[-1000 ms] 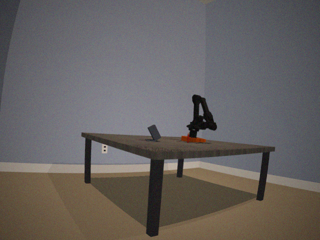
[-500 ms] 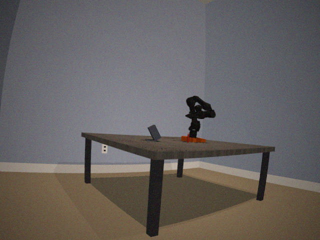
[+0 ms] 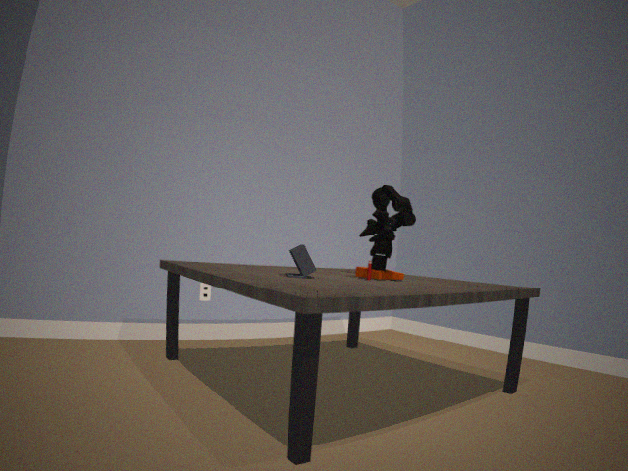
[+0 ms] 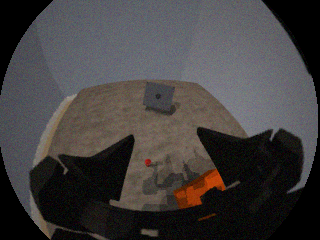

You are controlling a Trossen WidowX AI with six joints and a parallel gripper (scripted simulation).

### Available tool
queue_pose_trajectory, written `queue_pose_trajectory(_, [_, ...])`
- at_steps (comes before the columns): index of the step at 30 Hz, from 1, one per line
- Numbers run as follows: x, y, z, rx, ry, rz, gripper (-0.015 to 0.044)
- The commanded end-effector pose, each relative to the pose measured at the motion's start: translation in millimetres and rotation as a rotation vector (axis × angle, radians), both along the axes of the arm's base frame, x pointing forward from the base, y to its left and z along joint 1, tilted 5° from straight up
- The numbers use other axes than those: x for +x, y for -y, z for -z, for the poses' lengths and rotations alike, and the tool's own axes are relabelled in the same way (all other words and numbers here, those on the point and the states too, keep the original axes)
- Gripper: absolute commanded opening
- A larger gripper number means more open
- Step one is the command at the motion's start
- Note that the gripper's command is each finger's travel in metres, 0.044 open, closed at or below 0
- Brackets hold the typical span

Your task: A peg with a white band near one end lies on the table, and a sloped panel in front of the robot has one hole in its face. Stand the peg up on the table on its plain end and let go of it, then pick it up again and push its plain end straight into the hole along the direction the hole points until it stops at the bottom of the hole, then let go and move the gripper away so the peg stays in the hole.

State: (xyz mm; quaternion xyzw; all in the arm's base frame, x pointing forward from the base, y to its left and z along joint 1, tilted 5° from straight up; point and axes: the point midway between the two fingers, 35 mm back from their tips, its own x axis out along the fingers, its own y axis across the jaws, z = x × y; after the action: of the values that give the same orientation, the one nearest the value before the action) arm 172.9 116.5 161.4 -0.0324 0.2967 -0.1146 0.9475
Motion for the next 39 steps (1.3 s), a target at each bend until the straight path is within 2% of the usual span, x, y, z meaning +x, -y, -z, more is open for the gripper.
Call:
queue_pose_trajectory(1, [0.8,1.1,9.0,-0.021,-0.120,0.015,0.0440])
queue_pose_trajectory(14, [0.4,-0.2,32.6,0.021,-0.539,0.025,0.0440])
queue_pose_trajectory(27, [5.9,-15.1,36.6,0.241,-0.894,-0.064,0.0440])
queue_pose_trajectory(31, [10.5,-20.1,33.4,0.326,-0.960,-0.104,0.0440])
queue_pose_trajectory(39, [10.7,-20.4,33.2,0.330,-0.963,-0.107,0.0440])
